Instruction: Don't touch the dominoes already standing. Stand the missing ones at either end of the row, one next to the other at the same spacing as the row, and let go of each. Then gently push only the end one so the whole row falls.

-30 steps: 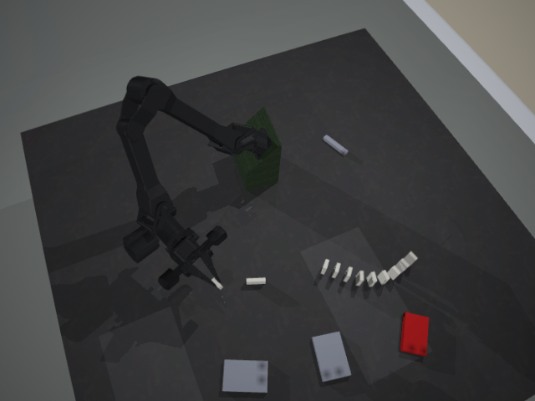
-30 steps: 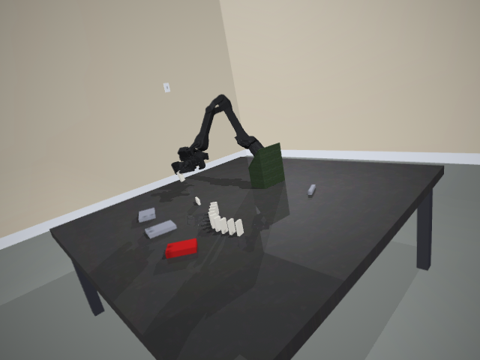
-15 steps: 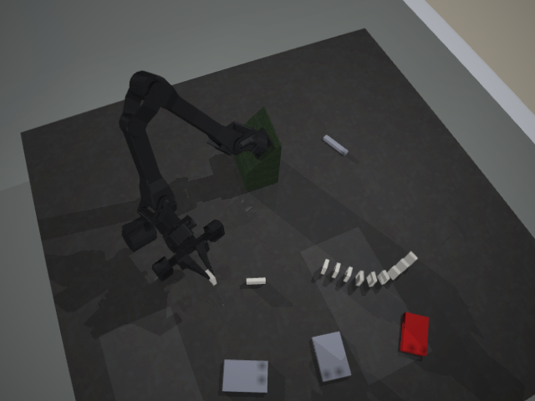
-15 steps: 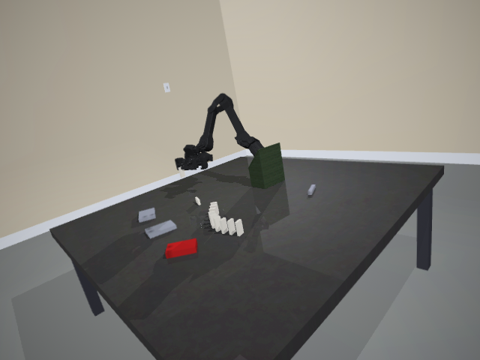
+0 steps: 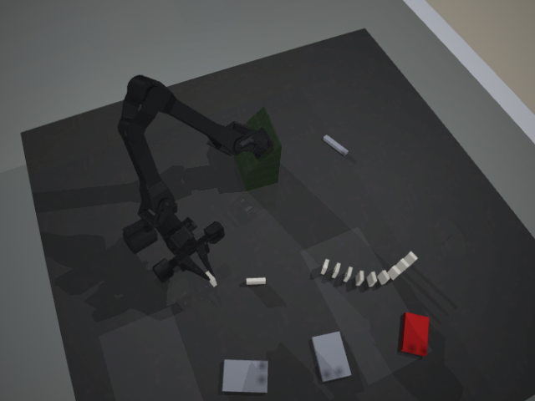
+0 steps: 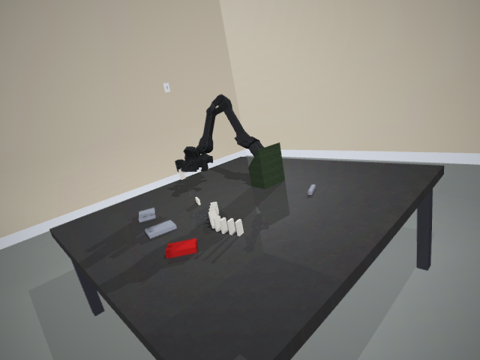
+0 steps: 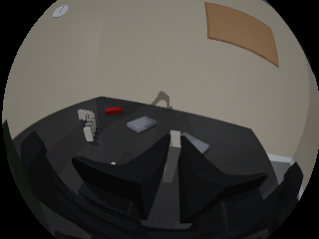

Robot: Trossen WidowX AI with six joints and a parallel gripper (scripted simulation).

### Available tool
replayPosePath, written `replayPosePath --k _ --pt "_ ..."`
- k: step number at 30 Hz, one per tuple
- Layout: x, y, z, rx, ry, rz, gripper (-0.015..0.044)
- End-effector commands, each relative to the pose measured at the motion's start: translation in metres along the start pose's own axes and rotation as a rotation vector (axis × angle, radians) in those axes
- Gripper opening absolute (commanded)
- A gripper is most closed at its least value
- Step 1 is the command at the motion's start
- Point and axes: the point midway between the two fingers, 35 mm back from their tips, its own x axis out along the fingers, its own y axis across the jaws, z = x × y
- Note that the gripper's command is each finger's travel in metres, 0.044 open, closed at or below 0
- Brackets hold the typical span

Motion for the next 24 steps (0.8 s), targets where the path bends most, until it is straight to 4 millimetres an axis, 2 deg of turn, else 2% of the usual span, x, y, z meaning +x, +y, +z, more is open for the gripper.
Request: replayPosePath --k 1,24 --pt "0.001 -0.001 -0.013 0.005 0.005 0.001 0.0026" --pt "0.006 0.001 -0.092 0.003 0.001 0.003 0.0026"
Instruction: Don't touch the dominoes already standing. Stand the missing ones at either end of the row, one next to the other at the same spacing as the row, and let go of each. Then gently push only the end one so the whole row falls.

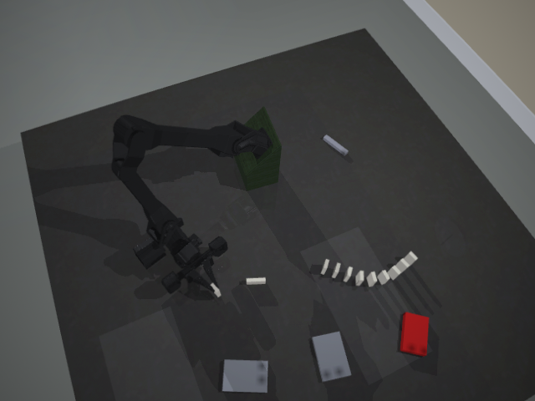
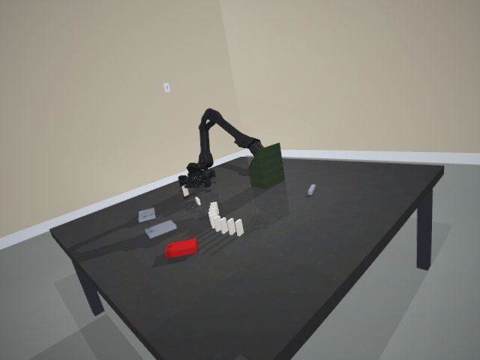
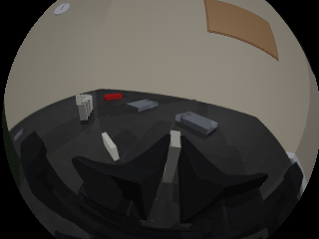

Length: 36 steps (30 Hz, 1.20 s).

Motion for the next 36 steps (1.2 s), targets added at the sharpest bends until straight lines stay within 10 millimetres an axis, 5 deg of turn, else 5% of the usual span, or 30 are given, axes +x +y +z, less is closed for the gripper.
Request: replayPosePath --k 1,14,30,36 --pt "0.0 0.001 -0.013 -0.004 -0.003 -0.002 0.0026" --pt "0.0 0.002 -0.018 -0.004 -0.004 -0.003 0.0026" --pt "0.0 0.002 -0.016 -0.004 -0.004 -0.003 0.044" --pt "0.0 0.002 0.031 0.003 -0.002 -0.003 0.044"
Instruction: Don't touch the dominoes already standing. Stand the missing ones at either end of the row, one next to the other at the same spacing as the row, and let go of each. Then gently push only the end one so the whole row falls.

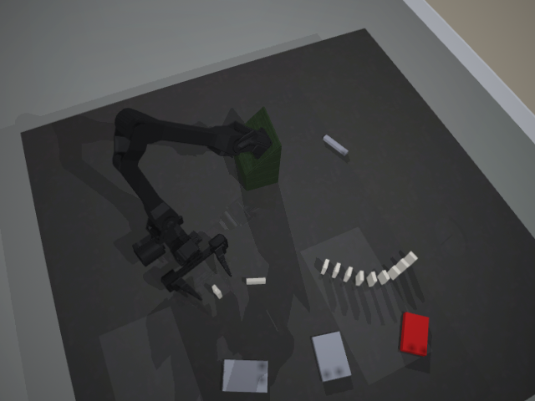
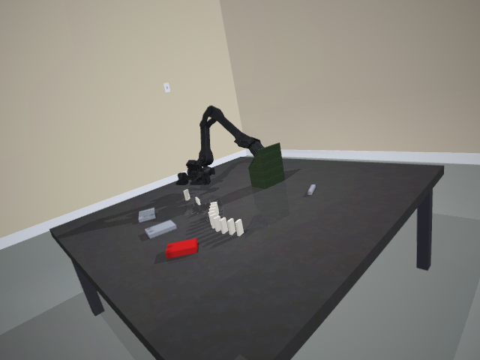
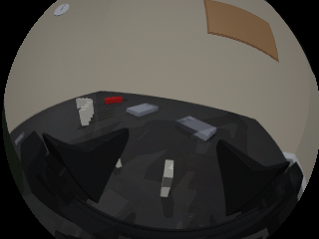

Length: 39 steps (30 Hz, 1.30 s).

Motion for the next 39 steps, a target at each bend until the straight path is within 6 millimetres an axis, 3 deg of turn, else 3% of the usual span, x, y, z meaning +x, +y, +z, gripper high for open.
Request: replayPosePath --k 1,8,15,17,26,30,34,39 --pt "-0.001 0.001 0.017 0.002 0.003 -0.003 0.044" --pt "0.008 0.001 0.017 0.078 0.043 0.018 0.044" --pt "0.06 0.013 0.03 0.609 0.41 0.063 0.044" --pt "0.078 0.029 0.048 0.666 0.4 0.136 0.044" --pt "0.087 0.028 0.042 0.947 0.692 -0.021 0.044" --pt "0.078 0.032 0.035 1.147 0.966 -0.267 0.044" --pt "0.058 0.026 0.037 1.248 1.169 -0.644 0.044" --pt "0.031 0.004 0.052 1.217 1.213 -1.134 0.044"
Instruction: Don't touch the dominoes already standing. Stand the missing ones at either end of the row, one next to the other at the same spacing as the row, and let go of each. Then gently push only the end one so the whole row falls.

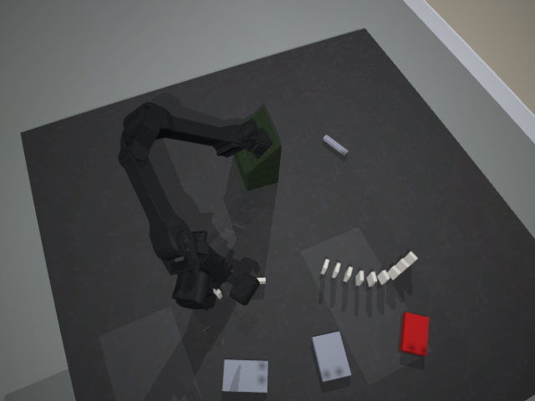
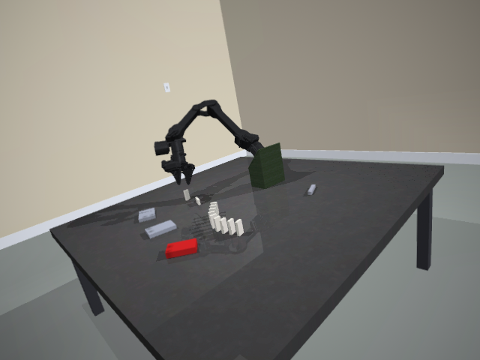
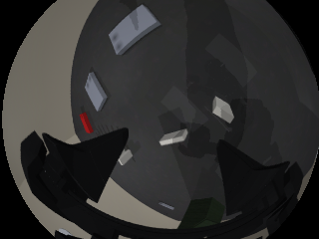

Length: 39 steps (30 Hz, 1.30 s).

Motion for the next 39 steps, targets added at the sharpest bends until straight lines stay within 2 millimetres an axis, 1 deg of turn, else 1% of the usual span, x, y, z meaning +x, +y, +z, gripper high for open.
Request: replayPosePath --k 1,11,13,17,19,24,32,35,39 --pt "-0.026 -0.023 0.013 0.252 -0.146 -0.31 0.044" --pt "-0.026 -0.024 0.013 0.259 -0.153 -0.318 0.044" --pt "-0.014 -0.027 0.015 0.259 -0.153 -0.318 0.044" --pt "0.022 -0.04 0.019 0.259 -0.154 -0.319 0.044" --pt "0.032 -0.045 0.02 0.258 -0.156 -0.319 0.044" --pt "0.035 -0.045 0.021 0.258 -0.156 -0.32 0.044" --pt "0.046 -0.05 0.022 0.258 -0.157 -0.32 0.044" --pt "0.047 -0.05 0.022 0.258 -0.157 -0.32 0.044" --pt "0.047 -0.05 0.022 0.258 -0.157 -0.32 0.0335"
